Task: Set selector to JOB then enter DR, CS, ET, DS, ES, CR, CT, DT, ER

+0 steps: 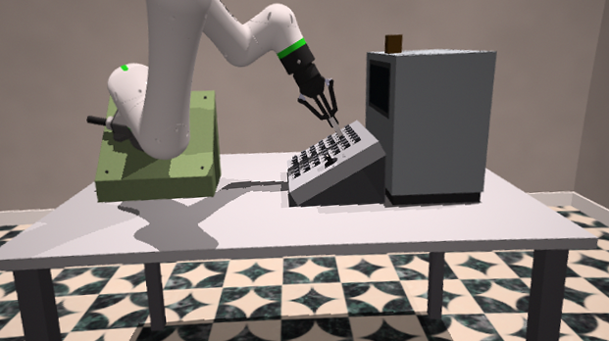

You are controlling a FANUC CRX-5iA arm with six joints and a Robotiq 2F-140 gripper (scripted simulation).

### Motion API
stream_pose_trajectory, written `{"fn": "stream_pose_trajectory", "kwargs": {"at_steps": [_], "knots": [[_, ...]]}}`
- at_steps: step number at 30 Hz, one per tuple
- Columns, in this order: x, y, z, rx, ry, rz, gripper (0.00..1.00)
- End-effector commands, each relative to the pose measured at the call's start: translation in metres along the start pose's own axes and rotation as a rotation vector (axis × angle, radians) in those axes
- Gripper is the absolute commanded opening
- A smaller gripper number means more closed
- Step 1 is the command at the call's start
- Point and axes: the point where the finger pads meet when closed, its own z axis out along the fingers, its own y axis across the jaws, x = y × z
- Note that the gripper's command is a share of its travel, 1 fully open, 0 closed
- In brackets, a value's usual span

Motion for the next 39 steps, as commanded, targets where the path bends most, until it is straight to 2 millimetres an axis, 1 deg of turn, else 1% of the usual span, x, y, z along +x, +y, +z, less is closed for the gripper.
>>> {"fn": "stream_pose_trajectory", "kwargs": {"at_steps": [1,39], "knots": [[0.000,0.000,0.000,0.000,0.000,0.000,0.00],[0.000,0.000,0.014,0.000,0.000,0.000,0.00]]}}
